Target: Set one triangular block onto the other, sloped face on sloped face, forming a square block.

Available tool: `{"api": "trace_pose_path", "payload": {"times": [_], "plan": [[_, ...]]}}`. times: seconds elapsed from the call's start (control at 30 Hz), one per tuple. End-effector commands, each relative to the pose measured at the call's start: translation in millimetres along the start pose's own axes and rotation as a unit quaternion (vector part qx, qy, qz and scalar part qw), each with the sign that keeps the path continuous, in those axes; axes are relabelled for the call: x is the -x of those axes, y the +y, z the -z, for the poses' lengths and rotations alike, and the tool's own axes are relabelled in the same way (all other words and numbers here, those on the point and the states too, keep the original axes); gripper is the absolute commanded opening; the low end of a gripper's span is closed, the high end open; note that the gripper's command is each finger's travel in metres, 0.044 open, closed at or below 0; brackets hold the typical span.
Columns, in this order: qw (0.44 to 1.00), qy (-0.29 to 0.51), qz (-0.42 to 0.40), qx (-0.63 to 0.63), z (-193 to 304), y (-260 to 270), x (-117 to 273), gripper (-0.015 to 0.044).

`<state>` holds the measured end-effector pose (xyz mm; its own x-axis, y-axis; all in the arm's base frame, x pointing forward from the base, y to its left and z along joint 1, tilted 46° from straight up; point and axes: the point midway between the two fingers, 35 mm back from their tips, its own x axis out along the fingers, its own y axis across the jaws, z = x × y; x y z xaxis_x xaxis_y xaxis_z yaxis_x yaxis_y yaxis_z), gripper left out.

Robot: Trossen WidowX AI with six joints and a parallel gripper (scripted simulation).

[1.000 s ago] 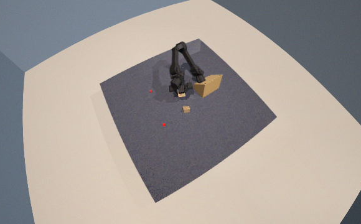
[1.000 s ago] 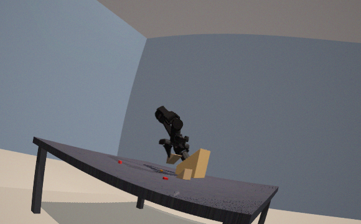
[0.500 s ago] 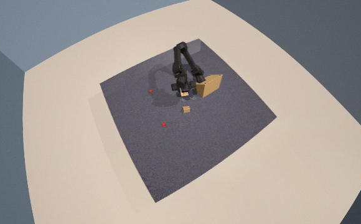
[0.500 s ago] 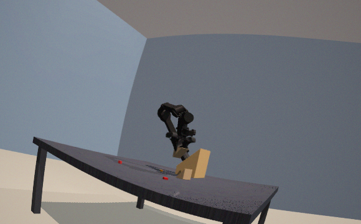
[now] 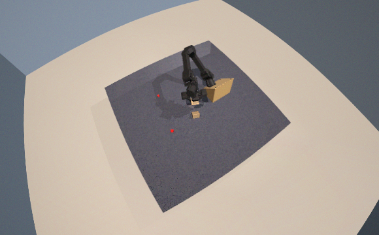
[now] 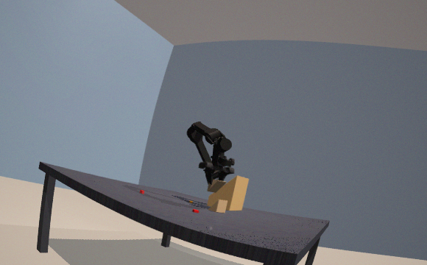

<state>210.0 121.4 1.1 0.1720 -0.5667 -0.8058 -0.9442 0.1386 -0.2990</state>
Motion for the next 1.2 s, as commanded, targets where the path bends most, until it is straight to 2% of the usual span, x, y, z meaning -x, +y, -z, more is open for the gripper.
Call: {"api": "trace_pose_path", "payload": {"times": [0.0,0.6,1.17], "plan": [[1.000,0.000,0.003,0.001,-4.4,-2.4,-18.2,0.0000],[1.000,0.000,0.004,0.000,-13.2,-2.1,-70.3,0.0000],[1.000,0.002,0.007,0.001,-11.4,-0.4,-70.6,0.0000]]}}
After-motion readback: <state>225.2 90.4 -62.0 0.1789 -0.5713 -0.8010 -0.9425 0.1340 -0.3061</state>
